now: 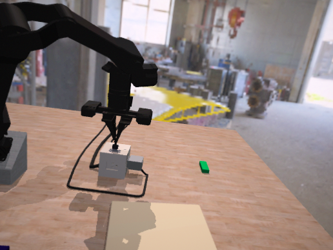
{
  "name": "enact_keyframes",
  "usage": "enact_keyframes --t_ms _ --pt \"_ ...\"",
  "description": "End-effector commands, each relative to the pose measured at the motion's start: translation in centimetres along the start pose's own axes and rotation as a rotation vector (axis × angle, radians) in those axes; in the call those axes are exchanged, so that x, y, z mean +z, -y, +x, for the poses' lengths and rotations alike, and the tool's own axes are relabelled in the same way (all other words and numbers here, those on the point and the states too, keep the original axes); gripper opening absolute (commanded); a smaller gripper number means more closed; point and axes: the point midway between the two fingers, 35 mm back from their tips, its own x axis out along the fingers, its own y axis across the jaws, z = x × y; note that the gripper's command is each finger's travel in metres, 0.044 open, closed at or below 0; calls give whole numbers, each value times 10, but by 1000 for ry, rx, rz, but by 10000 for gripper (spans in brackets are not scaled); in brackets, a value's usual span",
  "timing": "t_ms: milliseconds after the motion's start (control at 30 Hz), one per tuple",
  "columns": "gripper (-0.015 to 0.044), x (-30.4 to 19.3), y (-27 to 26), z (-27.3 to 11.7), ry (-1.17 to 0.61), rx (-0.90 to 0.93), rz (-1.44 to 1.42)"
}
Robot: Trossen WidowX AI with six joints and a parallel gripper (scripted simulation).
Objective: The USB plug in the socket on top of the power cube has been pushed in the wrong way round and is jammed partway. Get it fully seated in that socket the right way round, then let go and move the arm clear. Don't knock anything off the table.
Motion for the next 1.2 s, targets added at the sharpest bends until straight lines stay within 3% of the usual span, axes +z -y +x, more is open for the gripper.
enact_keyframes --t_ms 0,1167 --pt "0 0 0 1 -2 -2 -3" --pt "0 0 0 5 -2 -2 -3"
